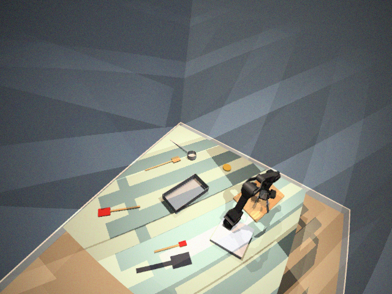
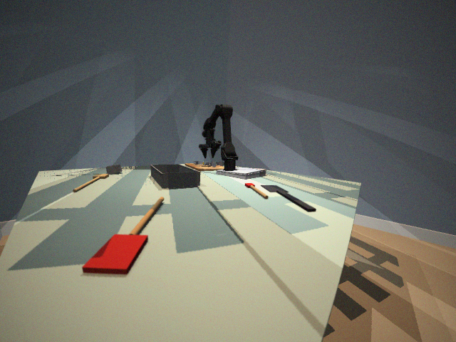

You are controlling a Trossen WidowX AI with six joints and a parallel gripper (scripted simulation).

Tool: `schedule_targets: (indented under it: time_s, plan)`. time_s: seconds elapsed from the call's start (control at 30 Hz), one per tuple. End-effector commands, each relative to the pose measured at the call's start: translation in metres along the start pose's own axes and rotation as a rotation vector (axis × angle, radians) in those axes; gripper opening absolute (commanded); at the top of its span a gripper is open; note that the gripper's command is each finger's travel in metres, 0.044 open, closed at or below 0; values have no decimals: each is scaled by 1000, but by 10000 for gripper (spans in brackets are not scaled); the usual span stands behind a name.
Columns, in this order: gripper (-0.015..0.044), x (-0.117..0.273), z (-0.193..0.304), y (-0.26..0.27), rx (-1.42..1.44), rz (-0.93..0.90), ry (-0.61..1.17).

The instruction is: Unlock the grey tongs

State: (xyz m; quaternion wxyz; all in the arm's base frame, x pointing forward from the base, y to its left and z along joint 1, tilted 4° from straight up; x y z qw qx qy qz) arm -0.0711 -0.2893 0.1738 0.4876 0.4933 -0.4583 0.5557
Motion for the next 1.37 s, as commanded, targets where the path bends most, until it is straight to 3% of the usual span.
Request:
schedule_targets:
  time_s: [0.0, 0.23, 0.5, 1.33]
  plan:
    - [440, 1, -42, -13, 2, 1, -16]
    - [440, 2, -60, -19, 1, 2, -18]
    - [440, 50, -59, -20, -4, 4, -15]
    - [440, 50, -59, -20, -4, 4, -15]
Point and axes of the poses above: the point midway between the two fingers, 35 mm back from their tips, its own x axis back along the fingers, its own y axis across the jaws, z = x × y, the point moved 7 cm from there along x, back along the fingers, and after that the axes turned 10 degrees about -x, right-handed, at the moved point
